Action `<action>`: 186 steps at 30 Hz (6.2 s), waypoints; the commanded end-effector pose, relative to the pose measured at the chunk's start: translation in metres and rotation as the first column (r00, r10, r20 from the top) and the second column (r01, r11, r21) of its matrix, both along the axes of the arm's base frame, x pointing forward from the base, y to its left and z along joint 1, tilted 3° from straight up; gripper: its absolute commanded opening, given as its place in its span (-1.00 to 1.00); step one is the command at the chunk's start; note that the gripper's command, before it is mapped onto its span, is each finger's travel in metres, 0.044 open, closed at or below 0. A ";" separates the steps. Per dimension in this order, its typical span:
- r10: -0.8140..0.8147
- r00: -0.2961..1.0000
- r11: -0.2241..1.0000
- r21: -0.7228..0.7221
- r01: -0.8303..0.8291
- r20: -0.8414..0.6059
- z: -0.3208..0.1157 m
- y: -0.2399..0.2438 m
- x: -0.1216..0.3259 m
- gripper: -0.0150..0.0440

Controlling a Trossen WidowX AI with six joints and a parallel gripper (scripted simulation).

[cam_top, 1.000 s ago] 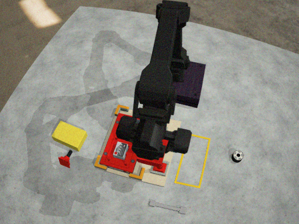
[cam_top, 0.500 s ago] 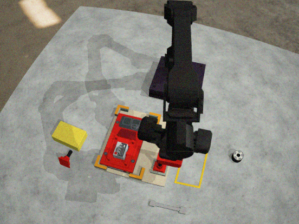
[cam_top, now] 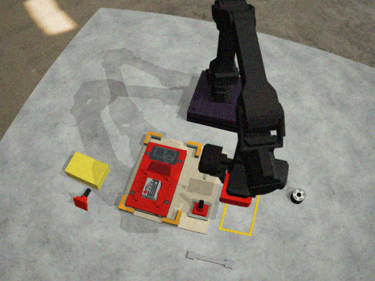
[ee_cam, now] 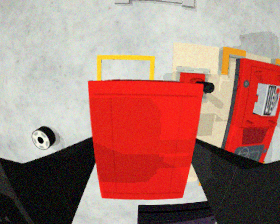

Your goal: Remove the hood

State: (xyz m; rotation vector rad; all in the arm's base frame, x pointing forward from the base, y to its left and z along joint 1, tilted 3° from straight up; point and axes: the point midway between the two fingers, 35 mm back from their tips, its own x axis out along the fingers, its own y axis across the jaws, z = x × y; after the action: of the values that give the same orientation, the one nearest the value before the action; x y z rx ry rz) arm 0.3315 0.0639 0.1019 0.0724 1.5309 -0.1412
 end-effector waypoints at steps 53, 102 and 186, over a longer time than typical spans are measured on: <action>-0.003 1.000 1.000 -0.002 0.003 0.001 -0.027 0.028 -0.008 -0.49; -0.003 1.000 1.000 -0.002 0.003 0.001 -0.057 0.027 -0.008 -0.49; -0.006 1.000 1.000 0.001 0.006 0.001 -0.097 0.024 -0.008 -0.14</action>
State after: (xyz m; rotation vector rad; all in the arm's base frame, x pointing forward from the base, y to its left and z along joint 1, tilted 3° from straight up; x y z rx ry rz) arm 0.3229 0.0882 0.0048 0.0773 1.5302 -0.1456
